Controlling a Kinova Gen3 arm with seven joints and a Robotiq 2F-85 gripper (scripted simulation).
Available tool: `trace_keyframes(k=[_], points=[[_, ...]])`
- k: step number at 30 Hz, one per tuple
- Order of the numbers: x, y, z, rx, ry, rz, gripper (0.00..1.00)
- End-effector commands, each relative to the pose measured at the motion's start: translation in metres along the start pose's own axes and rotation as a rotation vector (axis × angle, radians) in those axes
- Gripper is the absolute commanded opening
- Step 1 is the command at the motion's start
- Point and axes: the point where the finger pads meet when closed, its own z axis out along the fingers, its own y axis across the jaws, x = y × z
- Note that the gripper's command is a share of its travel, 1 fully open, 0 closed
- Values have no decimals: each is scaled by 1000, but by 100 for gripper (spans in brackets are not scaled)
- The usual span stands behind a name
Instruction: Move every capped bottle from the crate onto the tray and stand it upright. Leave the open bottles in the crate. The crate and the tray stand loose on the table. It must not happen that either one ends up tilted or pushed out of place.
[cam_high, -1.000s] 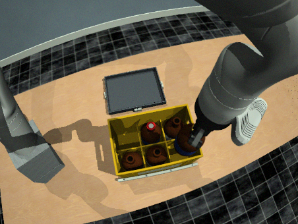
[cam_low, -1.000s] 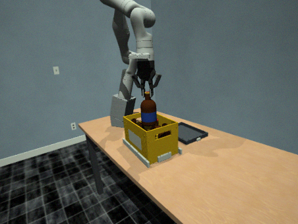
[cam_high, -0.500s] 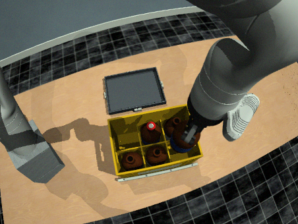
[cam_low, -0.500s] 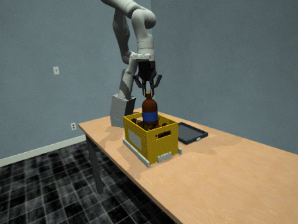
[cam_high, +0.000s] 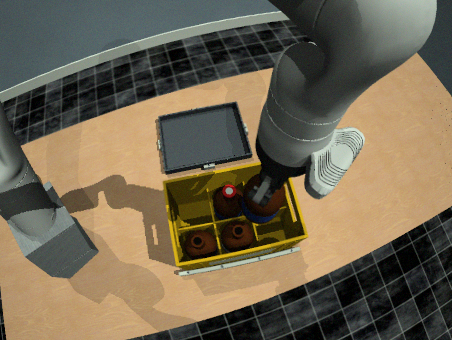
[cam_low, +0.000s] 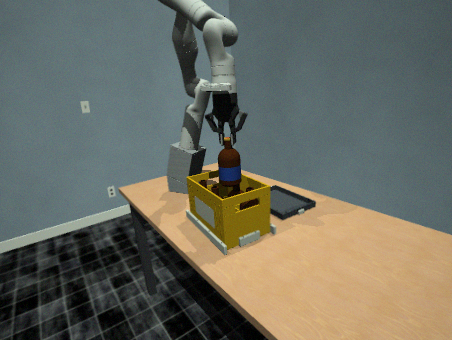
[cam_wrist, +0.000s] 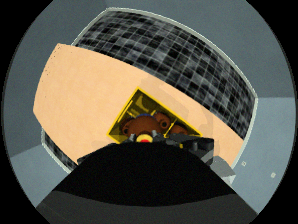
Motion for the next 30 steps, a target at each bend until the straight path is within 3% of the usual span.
trace_keyframes(k=[1,30], points=[[-7,3,-2,-6,6,-2,0],[-78,5,-2,-3,1,-4,0]])
